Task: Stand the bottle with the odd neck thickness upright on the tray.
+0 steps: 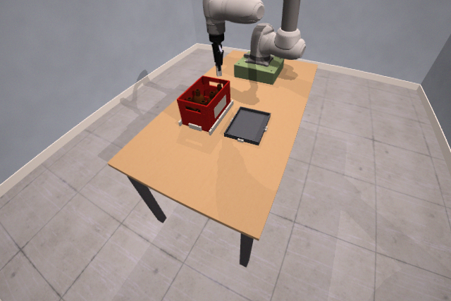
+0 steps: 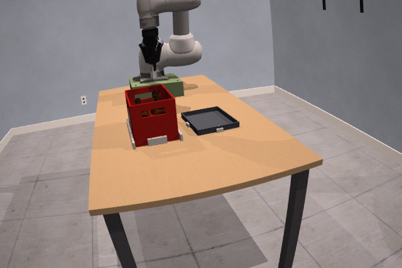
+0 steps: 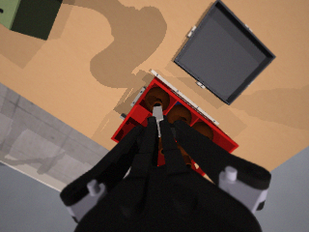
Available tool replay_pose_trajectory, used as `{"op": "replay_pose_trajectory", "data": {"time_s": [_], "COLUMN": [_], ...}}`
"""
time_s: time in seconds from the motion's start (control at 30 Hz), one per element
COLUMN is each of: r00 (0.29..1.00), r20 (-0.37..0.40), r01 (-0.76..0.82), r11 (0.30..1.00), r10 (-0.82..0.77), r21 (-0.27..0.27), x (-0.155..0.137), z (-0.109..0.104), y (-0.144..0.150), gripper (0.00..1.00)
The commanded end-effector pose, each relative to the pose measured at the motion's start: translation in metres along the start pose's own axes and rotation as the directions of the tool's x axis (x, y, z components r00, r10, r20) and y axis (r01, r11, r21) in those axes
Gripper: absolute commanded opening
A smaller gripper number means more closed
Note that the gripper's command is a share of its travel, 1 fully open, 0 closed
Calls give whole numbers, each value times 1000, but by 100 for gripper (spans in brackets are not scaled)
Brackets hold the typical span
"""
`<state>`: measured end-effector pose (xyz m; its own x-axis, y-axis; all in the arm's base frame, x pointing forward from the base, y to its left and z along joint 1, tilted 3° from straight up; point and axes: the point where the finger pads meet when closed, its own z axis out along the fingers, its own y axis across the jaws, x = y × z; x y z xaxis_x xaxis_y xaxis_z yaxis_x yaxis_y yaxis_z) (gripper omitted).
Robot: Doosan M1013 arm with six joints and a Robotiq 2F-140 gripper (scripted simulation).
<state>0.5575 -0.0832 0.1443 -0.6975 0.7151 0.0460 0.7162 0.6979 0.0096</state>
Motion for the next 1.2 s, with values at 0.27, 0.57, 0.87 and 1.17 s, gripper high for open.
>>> {"op": "replay_pose_trajectory", "data": {"time_s": [0.27,0.57,0.87,1.17], "r00": [1000,1000,1000,1000], "r20": [1,1,1,1], "r01": [-6,-6,-6,-6], "r11": [1000,1000,1000,1000], "r10": [6,6,6,6], "r21": [-2,-2,-2,-2], "x": [-1,-64,-67,-67], "z": [-3,-4,-3,-3], "y": [1,55,57,57], "gripper": [0,0,0,38]}}
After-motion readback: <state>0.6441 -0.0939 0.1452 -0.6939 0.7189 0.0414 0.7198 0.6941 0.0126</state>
